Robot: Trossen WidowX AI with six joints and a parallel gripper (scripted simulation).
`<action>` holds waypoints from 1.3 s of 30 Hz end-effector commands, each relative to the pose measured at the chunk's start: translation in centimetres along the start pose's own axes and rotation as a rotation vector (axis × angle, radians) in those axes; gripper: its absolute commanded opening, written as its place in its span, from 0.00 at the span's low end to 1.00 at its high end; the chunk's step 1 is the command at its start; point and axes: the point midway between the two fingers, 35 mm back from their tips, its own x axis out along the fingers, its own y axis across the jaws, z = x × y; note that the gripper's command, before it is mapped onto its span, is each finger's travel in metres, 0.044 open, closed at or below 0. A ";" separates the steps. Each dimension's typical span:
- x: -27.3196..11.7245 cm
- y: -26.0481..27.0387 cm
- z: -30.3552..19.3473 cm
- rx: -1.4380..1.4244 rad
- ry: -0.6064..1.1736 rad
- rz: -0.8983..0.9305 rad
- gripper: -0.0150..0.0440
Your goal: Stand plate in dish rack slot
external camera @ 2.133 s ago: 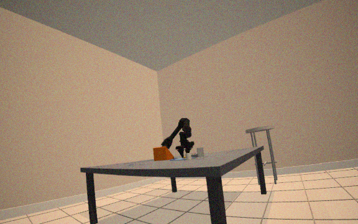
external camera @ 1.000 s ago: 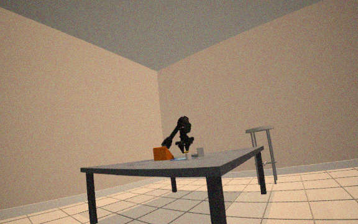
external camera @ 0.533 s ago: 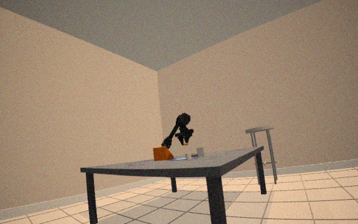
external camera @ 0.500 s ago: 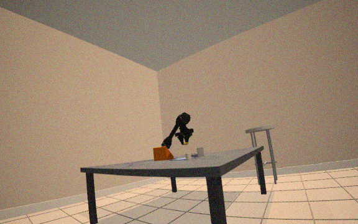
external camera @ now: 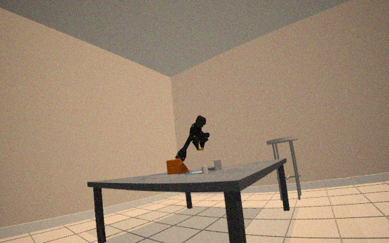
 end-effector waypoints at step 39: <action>-1.6 15.5 -3.3 1.229 -0.003 0.000 0.25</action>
